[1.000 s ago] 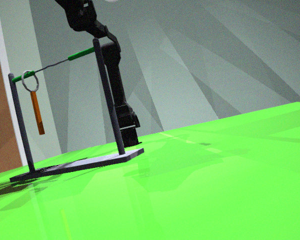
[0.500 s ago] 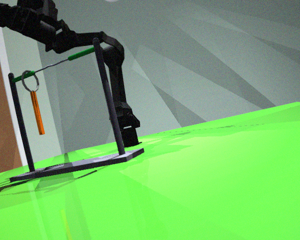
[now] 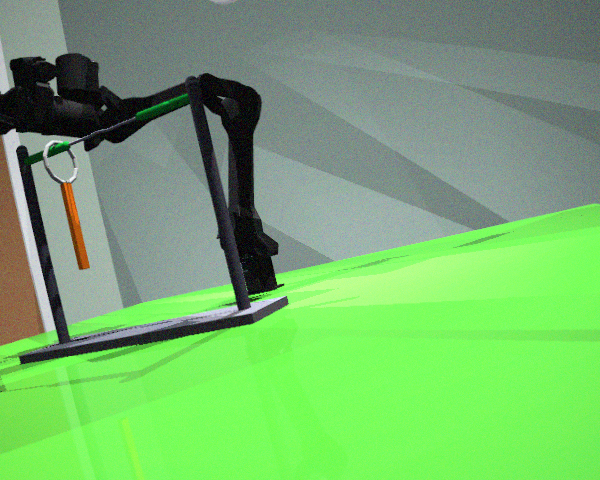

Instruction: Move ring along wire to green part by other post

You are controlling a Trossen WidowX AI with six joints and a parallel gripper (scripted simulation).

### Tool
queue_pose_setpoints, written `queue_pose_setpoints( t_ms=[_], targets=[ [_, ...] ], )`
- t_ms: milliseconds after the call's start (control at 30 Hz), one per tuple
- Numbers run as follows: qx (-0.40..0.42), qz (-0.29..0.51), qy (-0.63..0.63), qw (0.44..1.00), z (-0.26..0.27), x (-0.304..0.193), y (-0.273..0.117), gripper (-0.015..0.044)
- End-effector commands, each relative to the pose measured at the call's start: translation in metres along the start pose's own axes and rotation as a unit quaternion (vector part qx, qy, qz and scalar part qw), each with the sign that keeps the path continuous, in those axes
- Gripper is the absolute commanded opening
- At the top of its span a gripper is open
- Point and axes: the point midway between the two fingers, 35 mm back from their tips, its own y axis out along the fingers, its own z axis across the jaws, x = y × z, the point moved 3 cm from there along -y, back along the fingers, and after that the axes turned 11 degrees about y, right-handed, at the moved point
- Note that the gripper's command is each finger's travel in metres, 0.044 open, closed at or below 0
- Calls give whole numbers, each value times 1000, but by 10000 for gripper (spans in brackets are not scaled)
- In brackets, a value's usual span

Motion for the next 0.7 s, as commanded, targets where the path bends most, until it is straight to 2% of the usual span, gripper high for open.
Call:
queue_pose_setpoints(
  t_ms=[0,300,433,667],
  targets=[
    [-17,18,43,999,-26,-14,-19,160],
    [-54,30,24,998,-54,-34,-36,160],
    [-38,45,24,998,-51,-52,-44,160],
    [18,93,36,995,-36,-111,-77,160]
  ],
)
